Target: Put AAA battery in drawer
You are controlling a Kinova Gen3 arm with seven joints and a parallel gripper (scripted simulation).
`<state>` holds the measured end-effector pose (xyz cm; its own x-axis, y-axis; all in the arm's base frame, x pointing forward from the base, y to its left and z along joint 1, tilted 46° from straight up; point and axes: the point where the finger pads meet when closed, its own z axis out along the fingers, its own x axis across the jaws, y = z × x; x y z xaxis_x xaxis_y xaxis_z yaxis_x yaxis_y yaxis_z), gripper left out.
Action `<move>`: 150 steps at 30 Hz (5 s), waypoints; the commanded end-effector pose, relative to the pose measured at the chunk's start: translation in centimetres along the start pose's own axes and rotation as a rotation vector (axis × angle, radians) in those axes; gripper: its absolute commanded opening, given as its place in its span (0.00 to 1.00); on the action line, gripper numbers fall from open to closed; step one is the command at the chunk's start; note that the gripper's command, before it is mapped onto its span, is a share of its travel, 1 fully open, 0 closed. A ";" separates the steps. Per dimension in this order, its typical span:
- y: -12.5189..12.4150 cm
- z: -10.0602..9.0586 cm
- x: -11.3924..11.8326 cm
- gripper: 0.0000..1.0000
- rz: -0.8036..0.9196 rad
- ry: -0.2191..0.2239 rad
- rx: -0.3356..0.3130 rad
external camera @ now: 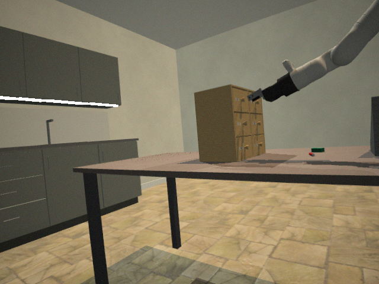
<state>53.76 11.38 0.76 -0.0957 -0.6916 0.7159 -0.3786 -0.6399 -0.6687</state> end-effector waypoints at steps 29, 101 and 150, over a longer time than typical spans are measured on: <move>0.0 0.0 0.0 0.67 -0.004 -0.002 0.003; -1.2 3.3 -0.2 0.67 -0.005 -0.005 0.004; -1.0 2.6 0.2 0.37 -0.004 0.002 0.003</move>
<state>56.76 10.72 0.84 -0.0982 -0.6887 0.7184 -0.3808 -0.6409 -0.6665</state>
